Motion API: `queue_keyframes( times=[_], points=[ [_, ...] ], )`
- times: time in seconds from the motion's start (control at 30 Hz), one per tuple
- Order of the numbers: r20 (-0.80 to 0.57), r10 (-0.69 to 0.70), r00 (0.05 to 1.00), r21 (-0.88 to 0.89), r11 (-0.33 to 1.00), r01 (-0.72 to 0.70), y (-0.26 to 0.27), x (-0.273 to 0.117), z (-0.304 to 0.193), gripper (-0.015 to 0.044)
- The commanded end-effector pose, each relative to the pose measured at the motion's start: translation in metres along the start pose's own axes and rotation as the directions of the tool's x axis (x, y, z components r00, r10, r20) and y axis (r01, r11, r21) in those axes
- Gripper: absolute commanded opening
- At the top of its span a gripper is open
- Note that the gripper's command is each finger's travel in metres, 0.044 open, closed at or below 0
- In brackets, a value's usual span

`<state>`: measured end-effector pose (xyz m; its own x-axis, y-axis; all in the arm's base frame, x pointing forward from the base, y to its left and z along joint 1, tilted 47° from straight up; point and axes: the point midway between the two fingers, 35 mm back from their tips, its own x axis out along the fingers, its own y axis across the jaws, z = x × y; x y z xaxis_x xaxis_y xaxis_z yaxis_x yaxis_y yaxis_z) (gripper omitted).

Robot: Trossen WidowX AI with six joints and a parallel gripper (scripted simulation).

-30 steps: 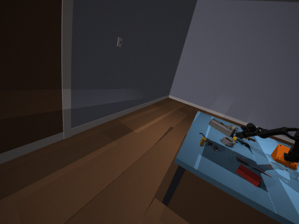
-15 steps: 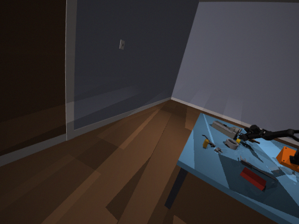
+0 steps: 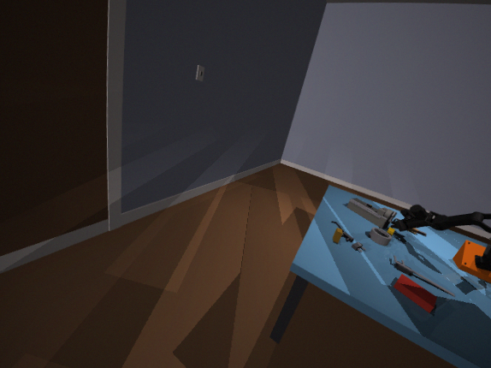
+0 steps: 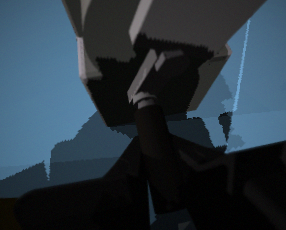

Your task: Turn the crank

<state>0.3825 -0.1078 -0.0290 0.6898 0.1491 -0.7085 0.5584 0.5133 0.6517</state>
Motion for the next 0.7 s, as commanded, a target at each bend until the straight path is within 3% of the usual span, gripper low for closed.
queue_keyframes(
  times=[0.0,0.67],
  points=[
    [0.003,0.021,1.000,-0.009,1.000,-0.021,0.0085,-0.0029,0.0025,0.0000],
    [0.004,0.021,1.000,-0.009,1.000,-0.021,0.0142,-0.0079,0.0068,0.0000]
  ],
)
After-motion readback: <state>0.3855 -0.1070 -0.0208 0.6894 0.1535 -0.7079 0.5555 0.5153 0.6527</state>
